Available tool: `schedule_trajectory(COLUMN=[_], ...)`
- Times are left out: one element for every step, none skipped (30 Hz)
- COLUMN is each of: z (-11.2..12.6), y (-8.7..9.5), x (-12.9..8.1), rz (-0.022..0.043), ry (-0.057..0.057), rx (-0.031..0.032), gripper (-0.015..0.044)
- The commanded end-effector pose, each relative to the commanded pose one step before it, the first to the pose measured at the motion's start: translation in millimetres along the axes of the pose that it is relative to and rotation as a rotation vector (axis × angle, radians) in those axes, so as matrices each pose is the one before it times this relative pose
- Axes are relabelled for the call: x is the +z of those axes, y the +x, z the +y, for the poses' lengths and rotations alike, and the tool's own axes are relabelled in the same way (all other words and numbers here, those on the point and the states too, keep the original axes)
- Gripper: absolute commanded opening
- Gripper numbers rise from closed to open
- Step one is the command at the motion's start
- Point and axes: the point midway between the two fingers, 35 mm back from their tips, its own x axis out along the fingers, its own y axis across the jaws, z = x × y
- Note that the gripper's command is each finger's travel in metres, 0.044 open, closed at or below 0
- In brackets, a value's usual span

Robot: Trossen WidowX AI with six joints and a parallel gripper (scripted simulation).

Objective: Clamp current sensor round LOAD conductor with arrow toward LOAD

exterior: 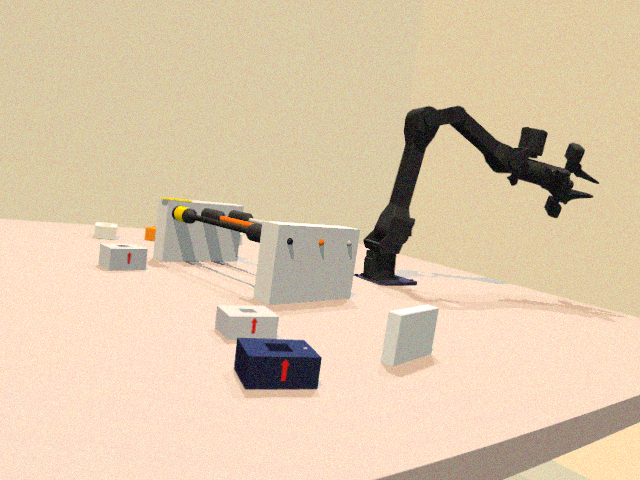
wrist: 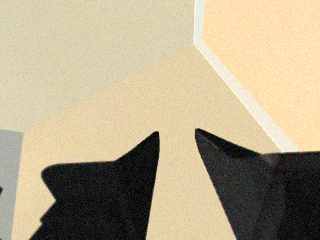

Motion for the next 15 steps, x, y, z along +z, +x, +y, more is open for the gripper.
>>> schedule_trajectory(z=[1.41, 4.18, 6.77, 7.78, 7.34, 6.90, 6.46, 5.37, 5.49, 5.20, 4.69, 4.22, 3.73, 3.24, 2.76], y=[0.56, 1.61, 2.54, 2.90, 2.79, 2.67, 2.56, 2.21, 2.29, 2.24, 2.26, 2.15, 2.03, 1.91, 1.79], x=[2.74, 8.24, 13.80, 16.74, 16.85, 16.96, 17.05, 15.27, 16.75, 17.24, 17.86, 17.97, 17.99, 17.99, 17.98], rz=[-0.00469, -0.01411, -0.02367, -0.02876, -0.02901, -0.02925, -0.02948, -0.02646, -0.02911, -0.03005, -0.03115, -0.03144, -0.03158, -0.03170, -0.03181], ry=[-0.0028, -0.0085, -0.0143, -0.0173, -0.0174, -0.0175, -0.0176, -0.0158, -0.0174, -0.0180, -0.0196, -0.0198, -0.0199, -0.0200, -0.0201], rx=[0.00206, 0.00608, 0.00981, 0.01128, 0.01067, 0.01006, 0.00944, 0.00789, 0.00805, 0.00764, 0.00650, 0.00580, 0.00507, 0.00434, 0.00360], gripper=[0.0195, 0.0221, 0.0247, 0.0274, 0.0300, 0.0326, 0.0352, 0.0379, 0.0405, 0.0431, 0.0440, 0.0440, 0.0440, 0.0440, 0.0440])
